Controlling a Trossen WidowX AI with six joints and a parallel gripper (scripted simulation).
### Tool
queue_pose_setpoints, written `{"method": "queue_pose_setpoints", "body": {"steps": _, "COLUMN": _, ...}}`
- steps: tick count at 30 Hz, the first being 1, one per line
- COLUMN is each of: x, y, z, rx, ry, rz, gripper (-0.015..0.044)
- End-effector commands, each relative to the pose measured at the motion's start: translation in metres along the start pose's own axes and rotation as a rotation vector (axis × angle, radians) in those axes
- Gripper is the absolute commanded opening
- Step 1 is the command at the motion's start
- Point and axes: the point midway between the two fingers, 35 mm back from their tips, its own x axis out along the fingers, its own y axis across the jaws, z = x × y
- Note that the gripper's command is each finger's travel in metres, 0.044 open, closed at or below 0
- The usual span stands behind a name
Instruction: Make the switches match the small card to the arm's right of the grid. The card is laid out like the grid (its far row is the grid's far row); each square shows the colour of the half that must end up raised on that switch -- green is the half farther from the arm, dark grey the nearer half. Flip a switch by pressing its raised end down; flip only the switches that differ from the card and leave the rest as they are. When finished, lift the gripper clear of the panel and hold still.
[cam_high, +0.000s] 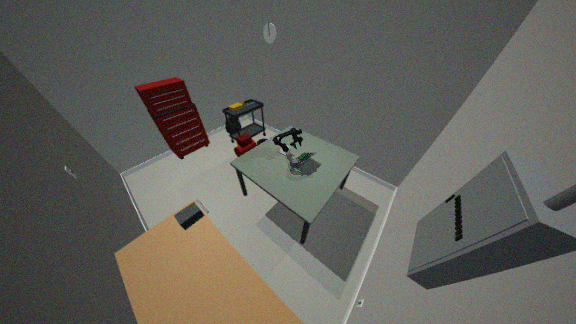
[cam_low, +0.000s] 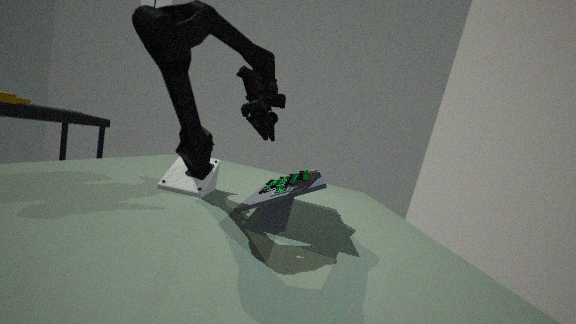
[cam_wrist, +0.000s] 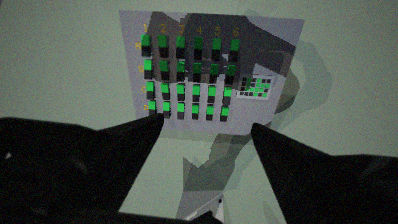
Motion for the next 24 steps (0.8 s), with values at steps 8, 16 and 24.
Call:
{"method": "queue_pose_setpoints", "body": {"steps": 8, "x": 0.06, "y": -0.009, "z": -0.033, "rx": -0.028, "ry": -0.022, "rz": -0.005, "gripper": 0.019}}
{"method": "queue_pose_setpoints", "body": {"steps": 16, "x": 0.085, "y": -0.011, "z": -0.042, "rx": -0.034, "ry": -0.016, "rz": -0.008, "gripper": 0.0}}
{"method": "queue_pose_setpoints", "body": {"steps": 24, "x": 0.108, "y": -0.012, "z": -0.041, "rx": -0.033, "ry": -0.002, "rz": -0.011, "gripper": 0.0}}
